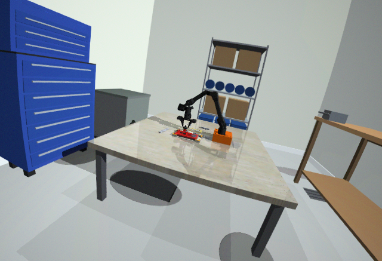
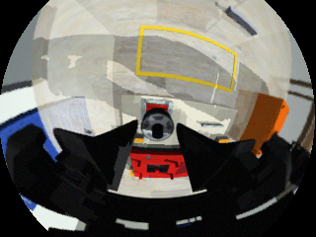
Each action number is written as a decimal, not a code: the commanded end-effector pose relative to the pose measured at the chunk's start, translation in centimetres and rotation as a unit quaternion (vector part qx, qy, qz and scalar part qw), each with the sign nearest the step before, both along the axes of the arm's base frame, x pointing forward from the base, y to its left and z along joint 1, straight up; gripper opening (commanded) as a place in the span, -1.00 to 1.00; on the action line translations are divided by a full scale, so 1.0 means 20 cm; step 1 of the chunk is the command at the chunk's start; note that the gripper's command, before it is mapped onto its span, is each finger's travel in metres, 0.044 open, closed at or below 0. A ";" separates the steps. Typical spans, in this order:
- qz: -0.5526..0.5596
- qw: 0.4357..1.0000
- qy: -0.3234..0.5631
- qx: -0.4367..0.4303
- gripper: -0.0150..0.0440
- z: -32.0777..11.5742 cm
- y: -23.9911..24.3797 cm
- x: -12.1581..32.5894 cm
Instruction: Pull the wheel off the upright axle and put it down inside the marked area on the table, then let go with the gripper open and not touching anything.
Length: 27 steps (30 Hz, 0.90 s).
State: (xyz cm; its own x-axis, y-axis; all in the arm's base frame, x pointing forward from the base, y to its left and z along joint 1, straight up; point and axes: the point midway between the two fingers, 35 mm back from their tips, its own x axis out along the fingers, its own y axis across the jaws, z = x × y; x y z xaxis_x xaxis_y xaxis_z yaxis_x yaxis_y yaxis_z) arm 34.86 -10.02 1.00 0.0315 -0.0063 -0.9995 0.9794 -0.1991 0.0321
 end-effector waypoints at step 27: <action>0.000 1.000 0.000 0.000 -0.49 0.03 0.00 0.00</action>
State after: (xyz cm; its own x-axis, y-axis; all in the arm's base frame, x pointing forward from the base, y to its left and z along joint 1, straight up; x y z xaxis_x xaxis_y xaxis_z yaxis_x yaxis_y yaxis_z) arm 34.85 -10.02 1.28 0.0292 -0.0056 -0.9996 0.9795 -0.1992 0.0297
